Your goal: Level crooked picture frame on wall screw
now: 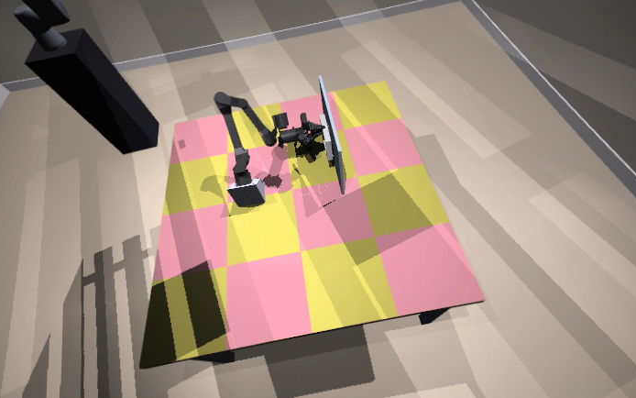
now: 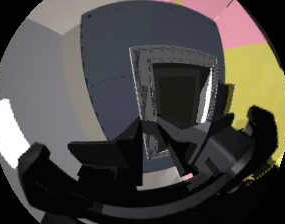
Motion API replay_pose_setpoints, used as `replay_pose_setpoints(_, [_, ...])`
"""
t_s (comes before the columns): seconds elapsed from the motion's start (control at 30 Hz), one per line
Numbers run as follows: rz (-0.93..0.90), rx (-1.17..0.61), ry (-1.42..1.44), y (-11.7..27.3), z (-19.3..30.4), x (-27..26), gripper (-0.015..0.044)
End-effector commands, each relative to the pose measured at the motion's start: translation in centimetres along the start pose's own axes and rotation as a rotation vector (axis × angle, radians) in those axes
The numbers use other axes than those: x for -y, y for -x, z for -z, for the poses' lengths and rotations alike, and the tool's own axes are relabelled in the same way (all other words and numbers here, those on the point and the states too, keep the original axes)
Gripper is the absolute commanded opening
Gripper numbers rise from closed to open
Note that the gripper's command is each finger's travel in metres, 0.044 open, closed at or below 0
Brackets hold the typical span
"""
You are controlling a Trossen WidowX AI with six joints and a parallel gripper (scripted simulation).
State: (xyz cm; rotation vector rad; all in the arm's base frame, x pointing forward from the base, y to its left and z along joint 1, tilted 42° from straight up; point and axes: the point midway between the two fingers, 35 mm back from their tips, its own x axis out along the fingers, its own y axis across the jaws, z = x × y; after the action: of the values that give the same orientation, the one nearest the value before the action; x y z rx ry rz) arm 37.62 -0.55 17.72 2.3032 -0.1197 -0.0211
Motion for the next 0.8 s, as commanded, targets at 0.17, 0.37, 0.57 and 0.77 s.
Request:
replay_pose_setpoints(0.17, [0.0,0.0,0.0,0.0,0.0,0.0,0.0157])
replay_pose_setpoints(0.37, [0.0,0.0,0.0,0.0,0.0,0.0,0.026])
replay_pose_setpoints(0.57, [-0.002,0.001,-0.044,3.1,0.7,-0.2,0.026])
replay_pose_setpoints(0.77, [-0.006,0.001,-0.121,8.1,0.5,0.3,0.026])
